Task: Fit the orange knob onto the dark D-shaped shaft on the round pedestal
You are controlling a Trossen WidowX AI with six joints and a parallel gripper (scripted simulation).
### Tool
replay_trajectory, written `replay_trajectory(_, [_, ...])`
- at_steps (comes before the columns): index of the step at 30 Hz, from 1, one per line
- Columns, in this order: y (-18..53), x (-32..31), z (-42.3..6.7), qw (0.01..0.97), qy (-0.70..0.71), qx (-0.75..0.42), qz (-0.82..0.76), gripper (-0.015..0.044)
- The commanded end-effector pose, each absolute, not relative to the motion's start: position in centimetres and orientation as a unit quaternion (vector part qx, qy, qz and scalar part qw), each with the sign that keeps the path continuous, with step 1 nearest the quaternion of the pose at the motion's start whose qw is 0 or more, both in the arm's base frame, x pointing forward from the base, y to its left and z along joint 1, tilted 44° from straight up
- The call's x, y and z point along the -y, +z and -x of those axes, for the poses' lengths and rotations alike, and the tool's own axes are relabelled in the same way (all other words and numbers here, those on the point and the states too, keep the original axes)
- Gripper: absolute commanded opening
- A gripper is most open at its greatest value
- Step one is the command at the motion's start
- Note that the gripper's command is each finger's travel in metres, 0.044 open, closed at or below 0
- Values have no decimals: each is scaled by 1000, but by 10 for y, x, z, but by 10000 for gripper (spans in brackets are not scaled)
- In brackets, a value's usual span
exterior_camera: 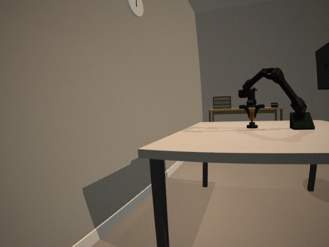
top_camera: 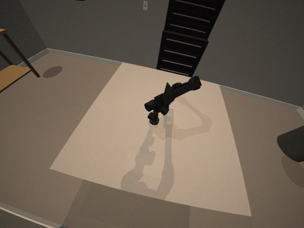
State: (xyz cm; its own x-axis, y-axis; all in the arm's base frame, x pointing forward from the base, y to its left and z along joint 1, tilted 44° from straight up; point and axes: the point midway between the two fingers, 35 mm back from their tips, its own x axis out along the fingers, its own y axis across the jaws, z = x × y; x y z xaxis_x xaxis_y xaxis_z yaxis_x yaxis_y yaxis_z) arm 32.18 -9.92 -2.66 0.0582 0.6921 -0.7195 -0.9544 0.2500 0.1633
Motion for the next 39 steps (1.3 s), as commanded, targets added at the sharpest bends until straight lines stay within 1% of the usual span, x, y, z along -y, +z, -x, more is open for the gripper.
replay_trajectory(1, [-23, 98, -319, 700, 591, -346, 200, 0])
replay_trajectory(19, [-23, 97, -320, 700, 591, -346, 200, 0])
replay_trajectory(27, [-22, 99, -320, 676, 624, -282, 272, 0])
replay_trajectory(39, [-28, 101, -326, 676, 624, -282, 273, 0])
